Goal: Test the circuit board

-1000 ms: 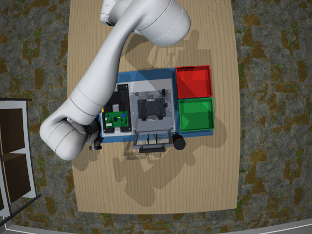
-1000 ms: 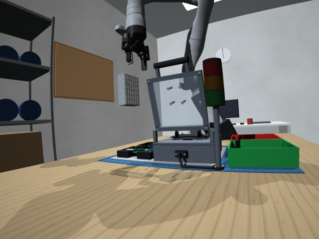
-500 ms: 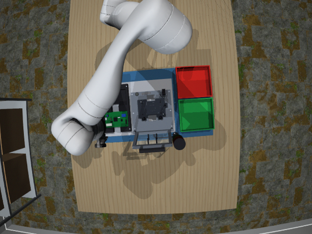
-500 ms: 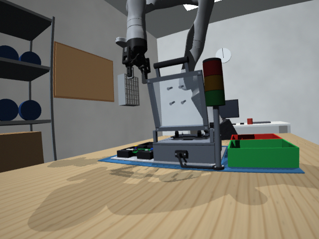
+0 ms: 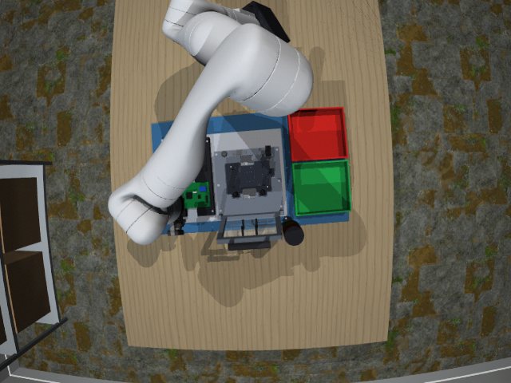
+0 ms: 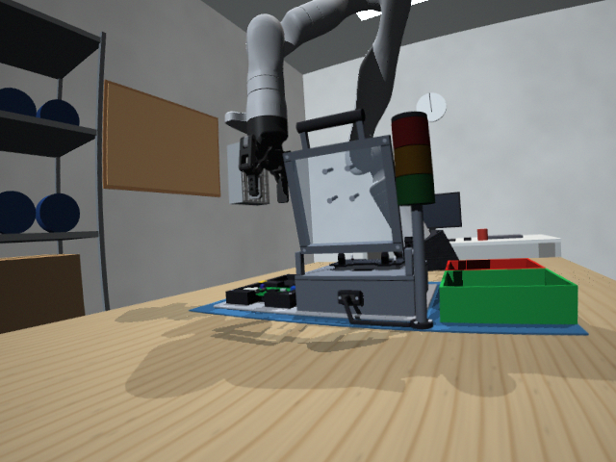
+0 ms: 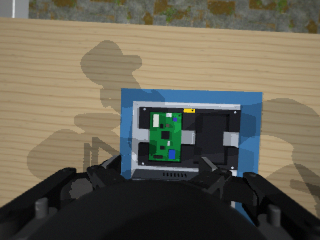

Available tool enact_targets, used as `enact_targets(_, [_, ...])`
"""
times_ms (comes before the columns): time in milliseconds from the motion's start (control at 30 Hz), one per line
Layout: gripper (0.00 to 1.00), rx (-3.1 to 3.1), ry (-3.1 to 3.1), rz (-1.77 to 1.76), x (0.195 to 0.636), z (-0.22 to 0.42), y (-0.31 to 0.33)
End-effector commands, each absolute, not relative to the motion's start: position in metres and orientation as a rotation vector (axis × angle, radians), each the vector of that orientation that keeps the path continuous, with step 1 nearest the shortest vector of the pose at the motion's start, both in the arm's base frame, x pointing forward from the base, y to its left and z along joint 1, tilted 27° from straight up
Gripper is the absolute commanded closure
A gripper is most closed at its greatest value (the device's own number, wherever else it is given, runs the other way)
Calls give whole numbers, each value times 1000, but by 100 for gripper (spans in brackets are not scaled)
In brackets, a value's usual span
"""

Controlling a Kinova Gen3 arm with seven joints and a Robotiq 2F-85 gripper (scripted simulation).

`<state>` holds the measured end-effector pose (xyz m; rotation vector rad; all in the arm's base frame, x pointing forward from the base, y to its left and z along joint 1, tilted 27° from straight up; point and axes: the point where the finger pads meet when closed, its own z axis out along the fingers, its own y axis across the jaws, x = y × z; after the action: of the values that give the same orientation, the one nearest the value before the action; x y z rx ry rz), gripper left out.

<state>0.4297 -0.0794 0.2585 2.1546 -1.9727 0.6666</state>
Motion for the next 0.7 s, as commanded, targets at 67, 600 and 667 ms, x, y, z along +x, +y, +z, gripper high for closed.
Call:
enact_targets(67, [0, 2126, -1991, 653, 431, 230, -99])
enact_targets(600, [0, 2126, -1991, 653, 444, 174, -124])
enact_targets(667, [0, 2126, -1991, 653, 445, 170, -126])
